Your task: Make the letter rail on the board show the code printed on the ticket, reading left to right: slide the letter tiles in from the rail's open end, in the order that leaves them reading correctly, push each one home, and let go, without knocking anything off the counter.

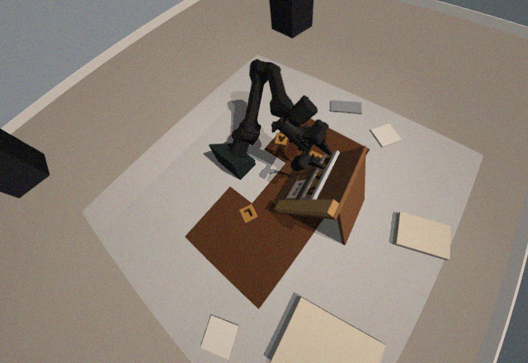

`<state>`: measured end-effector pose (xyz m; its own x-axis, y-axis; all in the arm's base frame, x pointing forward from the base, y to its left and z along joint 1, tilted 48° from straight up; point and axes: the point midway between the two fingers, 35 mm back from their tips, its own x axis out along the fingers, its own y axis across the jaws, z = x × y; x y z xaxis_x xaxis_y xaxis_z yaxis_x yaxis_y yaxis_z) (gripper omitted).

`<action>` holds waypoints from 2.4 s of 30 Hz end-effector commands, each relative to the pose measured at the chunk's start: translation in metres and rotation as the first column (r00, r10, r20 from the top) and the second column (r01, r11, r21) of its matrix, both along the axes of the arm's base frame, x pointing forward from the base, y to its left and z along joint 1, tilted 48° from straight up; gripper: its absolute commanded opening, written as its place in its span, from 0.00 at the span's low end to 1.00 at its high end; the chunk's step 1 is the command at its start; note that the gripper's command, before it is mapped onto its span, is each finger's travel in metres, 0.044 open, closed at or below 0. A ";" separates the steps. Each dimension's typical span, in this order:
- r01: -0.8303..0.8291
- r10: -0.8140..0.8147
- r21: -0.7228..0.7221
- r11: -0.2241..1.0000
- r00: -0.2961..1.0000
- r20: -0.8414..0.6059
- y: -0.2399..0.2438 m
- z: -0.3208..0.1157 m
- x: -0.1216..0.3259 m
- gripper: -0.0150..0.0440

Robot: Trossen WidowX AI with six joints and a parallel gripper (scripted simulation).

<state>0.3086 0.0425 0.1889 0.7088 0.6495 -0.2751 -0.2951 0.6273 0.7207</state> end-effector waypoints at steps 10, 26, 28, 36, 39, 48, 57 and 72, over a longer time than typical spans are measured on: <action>-0.004 0.004 0.000 1.000 1.000 -0.002 -0.006 0.002 -0.006 0.75; -0.004 0.004 0.000 1.000 1.000 -0.003 -0.014 0.004 -0.014 0.75; -0.004 0.004 0.000 1.000 1.000 -0.003 -0.015 0.004 -0.015 0.75; -0.004 0.004 0.000 1.000 1.000 -0.003 -0.018 0.005 -0.019 0.75; -0.004 0.004 0.000 1.000 1.000 -0.003 -0.020 0.005 -0.020 0.75; -0.004 0.004 -0.001 1.000 1.000 -0.004 -0.023 0.006 -0.024 0.75; -0.004 0.004 -0.001 1.000 1.000 -0.004 -0.027 0.007 -0.028 0.75; -0.004 0.004 -0.001 1.000 1.000 -0.005 -0.030 0.011 -0.031 0.75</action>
<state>0.2779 0.0136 0.1966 0.7051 0.6506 -0.2821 -0.2876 0.6260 0.7248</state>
